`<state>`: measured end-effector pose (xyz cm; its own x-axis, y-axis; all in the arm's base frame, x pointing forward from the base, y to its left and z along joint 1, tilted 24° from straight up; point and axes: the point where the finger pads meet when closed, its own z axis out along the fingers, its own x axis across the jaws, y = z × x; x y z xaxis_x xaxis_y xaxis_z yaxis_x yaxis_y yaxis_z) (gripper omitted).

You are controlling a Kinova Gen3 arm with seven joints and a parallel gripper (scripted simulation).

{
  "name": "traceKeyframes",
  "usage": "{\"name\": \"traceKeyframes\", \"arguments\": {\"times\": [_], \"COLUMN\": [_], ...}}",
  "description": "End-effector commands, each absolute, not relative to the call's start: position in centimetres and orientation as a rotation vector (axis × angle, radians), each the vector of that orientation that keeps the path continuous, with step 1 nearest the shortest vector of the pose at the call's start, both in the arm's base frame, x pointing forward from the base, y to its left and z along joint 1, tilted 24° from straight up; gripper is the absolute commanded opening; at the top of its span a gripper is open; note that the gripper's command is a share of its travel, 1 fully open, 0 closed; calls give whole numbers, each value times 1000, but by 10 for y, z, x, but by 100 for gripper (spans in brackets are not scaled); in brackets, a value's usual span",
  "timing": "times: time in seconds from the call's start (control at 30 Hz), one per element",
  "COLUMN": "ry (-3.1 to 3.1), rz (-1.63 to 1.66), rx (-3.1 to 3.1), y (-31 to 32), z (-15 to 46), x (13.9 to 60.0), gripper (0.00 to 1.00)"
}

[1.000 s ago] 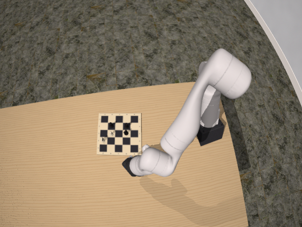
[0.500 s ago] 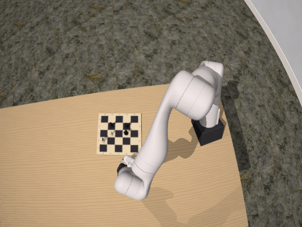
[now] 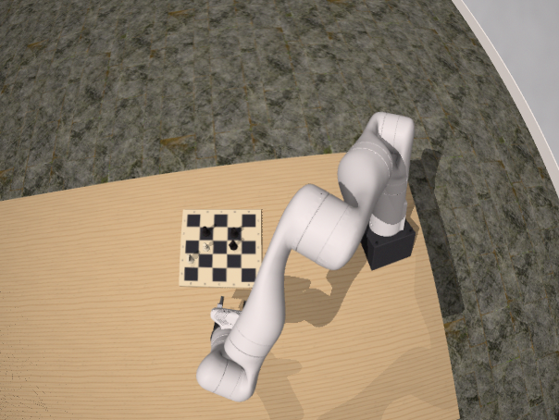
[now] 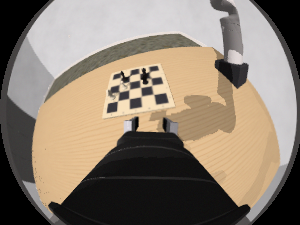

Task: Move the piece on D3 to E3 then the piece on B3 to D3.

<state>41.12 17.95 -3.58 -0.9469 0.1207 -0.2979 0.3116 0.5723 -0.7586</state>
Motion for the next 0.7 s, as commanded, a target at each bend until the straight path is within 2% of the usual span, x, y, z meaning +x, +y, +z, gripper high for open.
{"name": "traceKeyframes", "arguments": {"times": [0.0,0.67], "ry": [2595,2599], "rz": [-1412,-1527], "rx": [289,187], "y": [173,172], "z": [-44,-48], "x": [414,417], "gripper": [100,100]}}
